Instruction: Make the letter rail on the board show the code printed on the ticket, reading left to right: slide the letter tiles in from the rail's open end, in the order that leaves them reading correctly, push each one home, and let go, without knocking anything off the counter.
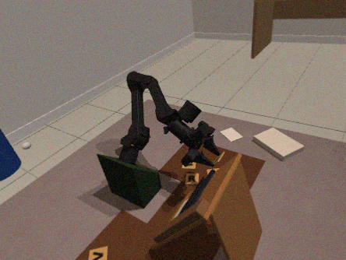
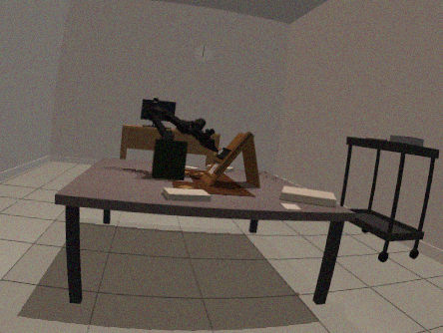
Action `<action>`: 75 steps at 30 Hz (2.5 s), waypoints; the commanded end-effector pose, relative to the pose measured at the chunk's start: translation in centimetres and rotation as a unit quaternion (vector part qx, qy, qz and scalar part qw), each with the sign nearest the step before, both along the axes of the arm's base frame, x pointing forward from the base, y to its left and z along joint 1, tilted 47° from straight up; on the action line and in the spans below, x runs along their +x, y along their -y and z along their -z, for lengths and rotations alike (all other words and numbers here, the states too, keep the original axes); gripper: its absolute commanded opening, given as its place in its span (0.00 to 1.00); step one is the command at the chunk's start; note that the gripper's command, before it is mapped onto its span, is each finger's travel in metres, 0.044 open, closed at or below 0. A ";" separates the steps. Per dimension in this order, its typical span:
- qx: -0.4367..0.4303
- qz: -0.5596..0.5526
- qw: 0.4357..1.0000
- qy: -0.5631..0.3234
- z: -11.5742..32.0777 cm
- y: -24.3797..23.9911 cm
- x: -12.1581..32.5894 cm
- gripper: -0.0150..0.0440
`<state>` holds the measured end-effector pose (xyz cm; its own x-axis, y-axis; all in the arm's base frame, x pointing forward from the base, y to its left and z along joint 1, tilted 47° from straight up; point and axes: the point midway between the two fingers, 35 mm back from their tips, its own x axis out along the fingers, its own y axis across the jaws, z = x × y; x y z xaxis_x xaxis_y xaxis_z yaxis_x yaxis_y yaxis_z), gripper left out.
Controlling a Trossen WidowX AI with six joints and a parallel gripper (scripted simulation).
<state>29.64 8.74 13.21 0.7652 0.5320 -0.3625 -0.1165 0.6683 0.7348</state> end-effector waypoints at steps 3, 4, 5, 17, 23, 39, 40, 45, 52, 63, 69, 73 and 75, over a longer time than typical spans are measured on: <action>-0.001 -0.001 1.000 0.001 0.3 0.2 0.0 0.25; -0.001 -0.001 1.000 0.001 0.3 0.3 0.1 0.25; -0.001 -0.001 1.000 0.001 0.3 0.3 0.1 0.25; -0.001 -0.001 1.000 0.001 0.8 0.7 0.1 0.25; -0.001 -0.001 1.000 0.001 1.0 0.9 0.2 0.25; -0.002 -0.001 1.000 0.001 1.6 1.4 0.3 0.25; -0.002 -0.001 1.000 0.001 1.7 1.5 0.3 0.25; -0.002 -0.001 1.000 0.001 1.8 1.6 0.3 0.25; -0.002 -0.001 1.000 0.001 2.1 1.9 0.4 0.25; -0.002 -0.001 1.000 0.001 2.5 2.3 0.4 0.25; -0.002 -0.001 1.000 0.001 2.7 2.5 0.5 0.25; -0.002 -0.001 1.000 0.001 2.9 2.6 0.5 0.25; -0.002 -0.001 1.000 0.001 3.0 2.7 0.5 0.25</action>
